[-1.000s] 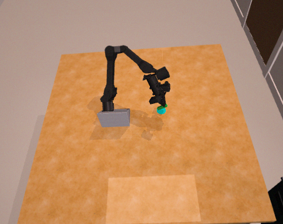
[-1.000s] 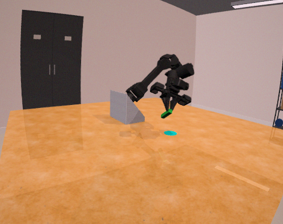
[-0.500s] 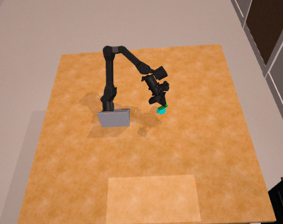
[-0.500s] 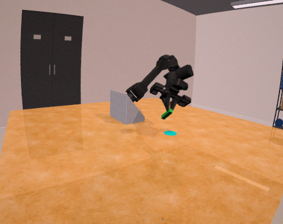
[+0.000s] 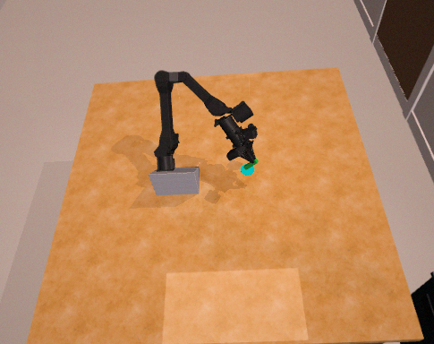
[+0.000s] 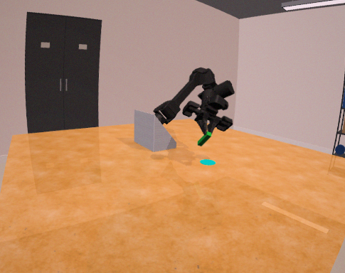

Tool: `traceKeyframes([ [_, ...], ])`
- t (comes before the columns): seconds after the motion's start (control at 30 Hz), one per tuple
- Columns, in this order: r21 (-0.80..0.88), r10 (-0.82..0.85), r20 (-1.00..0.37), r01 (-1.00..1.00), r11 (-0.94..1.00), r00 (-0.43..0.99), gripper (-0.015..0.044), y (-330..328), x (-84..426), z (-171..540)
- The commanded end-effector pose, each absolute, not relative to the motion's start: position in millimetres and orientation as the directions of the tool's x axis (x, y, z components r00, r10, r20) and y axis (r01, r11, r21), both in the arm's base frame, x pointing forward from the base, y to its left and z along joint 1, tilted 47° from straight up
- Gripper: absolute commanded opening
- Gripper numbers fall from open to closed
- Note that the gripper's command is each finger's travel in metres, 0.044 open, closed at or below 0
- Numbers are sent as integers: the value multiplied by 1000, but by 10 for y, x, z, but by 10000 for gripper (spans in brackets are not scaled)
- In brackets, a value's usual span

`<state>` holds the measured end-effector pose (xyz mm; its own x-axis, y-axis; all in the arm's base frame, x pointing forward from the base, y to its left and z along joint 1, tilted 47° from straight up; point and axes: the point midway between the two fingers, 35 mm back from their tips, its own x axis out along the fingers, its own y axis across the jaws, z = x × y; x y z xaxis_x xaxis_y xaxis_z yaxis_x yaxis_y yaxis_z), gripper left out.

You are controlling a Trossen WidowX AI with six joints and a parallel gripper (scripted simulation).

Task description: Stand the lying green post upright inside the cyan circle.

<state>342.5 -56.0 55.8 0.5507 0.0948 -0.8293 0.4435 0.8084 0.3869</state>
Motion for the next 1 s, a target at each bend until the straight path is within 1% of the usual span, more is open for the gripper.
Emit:
traceKeyframes([
  [0.0,387,70,-816,453,803,573,23,-569,3425,574],
  [0.97,428,-37,-715,479,766,698,23,-549,3389,656],
])
